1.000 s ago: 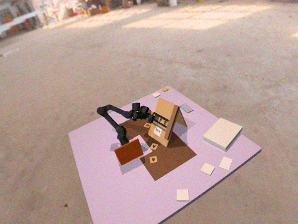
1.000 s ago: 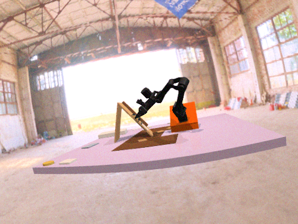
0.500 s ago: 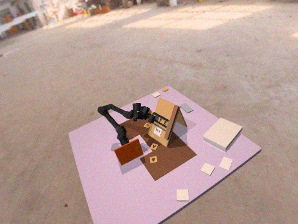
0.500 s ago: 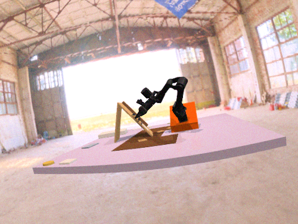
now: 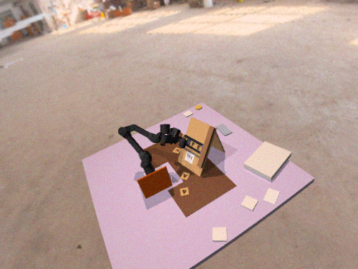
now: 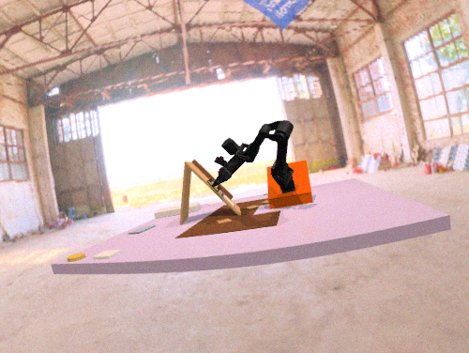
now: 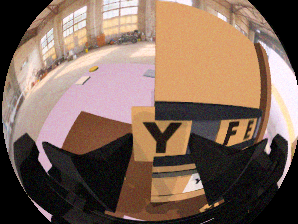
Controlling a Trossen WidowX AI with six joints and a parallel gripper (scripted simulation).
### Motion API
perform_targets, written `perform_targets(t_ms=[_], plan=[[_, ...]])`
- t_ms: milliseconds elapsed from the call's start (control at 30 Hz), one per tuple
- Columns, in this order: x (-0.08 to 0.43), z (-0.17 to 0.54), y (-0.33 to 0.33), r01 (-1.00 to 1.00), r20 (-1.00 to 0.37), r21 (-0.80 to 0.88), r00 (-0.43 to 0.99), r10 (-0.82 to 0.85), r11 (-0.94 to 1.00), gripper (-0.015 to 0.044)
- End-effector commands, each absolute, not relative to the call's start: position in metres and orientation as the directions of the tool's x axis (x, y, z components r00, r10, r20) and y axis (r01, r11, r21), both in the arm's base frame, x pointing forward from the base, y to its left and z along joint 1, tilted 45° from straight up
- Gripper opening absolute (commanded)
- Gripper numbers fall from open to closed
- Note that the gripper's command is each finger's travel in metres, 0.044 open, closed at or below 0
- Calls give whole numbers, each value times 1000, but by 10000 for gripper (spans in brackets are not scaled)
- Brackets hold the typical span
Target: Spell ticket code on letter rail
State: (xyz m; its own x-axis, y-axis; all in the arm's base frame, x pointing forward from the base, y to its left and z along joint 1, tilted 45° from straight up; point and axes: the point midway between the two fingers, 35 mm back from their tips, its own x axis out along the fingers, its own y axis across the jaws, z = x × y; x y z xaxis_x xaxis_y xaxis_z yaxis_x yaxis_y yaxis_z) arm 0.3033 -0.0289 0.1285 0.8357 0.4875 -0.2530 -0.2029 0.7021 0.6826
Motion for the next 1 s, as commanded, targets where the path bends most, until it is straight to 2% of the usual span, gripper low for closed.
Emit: perform_targets(t_ms=[0,967], plan=[[304,127,-30,-207,-252,681,834,491,702,0],[306,120,-38,-208,-252,681,834,491,703,0]])
